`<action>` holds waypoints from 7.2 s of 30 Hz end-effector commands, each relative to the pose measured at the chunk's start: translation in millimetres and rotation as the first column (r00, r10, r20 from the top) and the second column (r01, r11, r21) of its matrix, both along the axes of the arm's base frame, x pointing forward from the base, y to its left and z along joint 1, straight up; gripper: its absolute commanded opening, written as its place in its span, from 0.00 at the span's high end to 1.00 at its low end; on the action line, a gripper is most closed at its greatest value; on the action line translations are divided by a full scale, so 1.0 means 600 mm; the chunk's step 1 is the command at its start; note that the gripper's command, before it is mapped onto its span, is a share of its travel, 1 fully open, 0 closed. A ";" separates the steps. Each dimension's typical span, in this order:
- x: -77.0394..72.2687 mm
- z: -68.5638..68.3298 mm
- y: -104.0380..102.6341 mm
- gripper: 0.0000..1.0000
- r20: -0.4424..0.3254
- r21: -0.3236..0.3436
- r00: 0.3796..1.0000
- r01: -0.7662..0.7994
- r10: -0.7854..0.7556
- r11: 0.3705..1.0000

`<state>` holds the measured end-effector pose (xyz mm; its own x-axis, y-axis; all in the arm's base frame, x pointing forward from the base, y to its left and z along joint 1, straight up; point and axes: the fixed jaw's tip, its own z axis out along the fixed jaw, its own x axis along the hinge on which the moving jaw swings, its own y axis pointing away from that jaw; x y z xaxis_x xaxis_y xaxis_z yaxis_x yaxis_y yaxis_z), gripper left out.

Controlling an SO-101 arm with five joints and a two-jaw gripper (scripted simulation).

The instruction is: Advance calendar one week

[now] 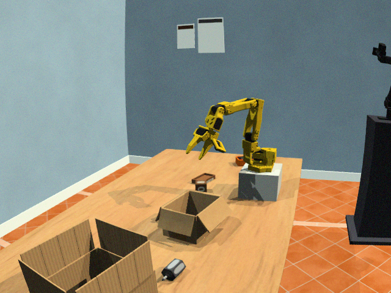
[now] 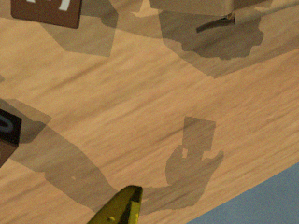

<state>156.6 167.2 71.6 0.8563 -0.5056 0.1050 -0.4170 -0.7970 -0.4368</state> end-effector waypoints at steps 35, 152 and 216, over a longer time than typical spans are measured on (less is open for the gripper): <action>0.136 -0.011 -0.159 0.65 0.154 -0.459 0.820 -0.435 0.551 0.775; 0.083 -0.229 -0.244 0.65 -0.300 -0.335 0.648 -0.759 0.700 0.559; 0.078 -0.246 -0.234 0.73 -0.300 -0.334 0.648 -0.759 0.700 0.559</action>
<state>203.9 24.8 -74.4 0.9303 0.3669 0.0036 0.3669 -0.9303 0.0019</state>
